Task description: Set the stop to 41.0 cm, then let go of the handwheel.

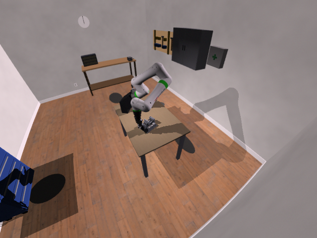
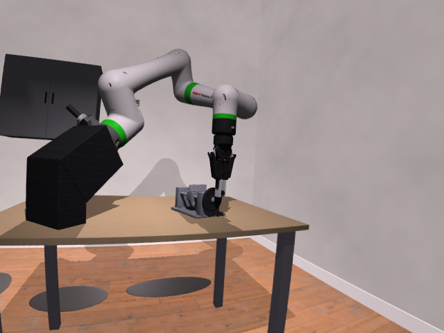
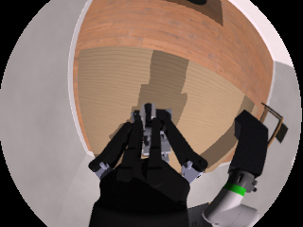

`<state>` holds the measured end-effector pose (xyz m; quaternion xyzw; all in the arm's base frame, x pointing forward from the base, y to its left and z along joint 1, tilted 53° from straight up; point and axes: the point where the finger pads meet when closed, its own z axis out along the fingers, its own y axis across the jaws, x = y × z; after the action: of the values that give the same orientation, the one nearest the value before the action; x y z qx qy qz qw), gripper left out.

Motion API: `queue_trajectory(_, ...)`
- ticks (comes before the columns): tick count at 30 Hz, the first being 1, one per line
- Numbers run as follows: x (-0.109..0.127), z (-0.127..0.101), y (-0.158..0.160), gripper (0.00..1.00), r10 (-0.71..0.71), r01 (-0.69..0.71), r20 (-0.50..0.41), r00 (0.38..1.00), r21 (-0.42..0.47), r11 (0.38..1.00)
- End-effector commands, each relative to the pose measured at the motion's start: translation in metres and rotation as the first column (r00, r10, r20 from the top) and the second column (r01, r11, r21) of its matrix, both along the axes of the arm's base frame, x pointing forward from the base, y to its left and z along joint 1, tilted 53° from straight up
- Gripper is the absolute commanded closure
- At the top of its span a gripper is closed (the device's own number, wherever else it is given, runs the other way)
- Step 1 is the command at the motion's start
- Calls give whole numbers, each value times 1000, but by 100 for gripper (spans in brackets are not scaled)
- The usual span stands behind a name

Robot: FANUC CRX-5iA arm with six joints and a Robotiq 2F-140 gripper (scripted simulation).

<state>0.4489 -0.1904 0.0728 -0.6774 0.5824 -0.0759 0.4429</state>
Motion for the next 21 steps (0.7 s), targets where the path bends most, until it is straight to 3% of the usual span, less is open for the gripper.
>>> queue_trajectory(1,5,3,0,96,0,0,-1,1000,0,1000)
queue_trajectory(21,38,-2,14,96,0,0,-1,1000,0,1000)
